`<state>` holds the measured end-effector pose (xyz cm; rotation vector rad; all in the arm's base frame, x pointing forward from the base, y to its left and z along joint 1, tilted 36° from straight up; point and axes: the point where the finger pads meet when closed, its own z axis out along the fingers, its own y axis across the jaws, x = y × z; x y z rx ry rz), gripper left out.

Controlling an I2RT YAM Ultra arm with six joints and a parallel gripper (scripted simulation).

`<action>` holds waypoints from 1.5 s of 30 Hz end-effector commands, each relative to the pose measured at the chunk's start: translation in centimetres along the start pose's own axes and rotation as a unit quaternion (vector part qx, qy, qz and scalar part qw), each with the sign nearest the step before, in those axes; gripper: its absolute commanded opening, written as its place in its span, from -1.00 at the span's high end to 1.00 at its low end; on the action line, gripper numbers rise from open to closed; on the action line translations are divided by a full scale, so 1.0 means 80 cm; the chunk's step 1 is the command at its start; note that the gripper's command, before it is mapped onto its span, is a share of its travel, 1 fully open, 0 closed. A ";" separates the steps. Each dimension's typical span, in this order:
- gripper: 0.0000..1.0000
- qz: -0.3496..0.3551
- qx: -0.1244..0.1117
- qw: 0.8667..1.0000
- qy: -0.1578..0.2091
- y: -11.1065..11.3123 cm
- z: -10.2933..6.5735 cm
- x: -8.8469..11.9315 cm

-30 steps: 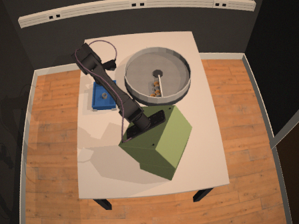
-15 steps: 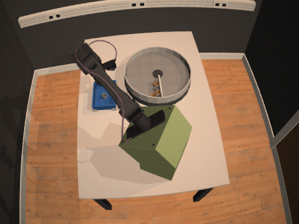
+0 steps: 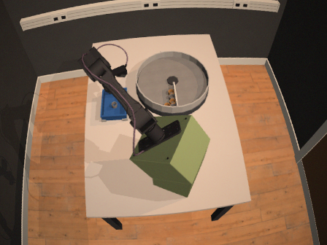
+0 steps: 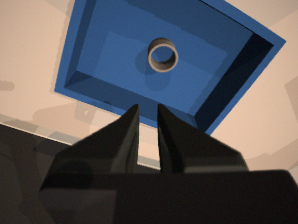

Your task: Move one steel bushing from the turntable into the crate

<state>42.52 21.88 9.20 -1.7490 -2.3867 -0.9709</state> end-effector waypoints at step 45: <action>-1.00 0.009 0.003 1.000 -0.006 -0.005 -0.118 -0.010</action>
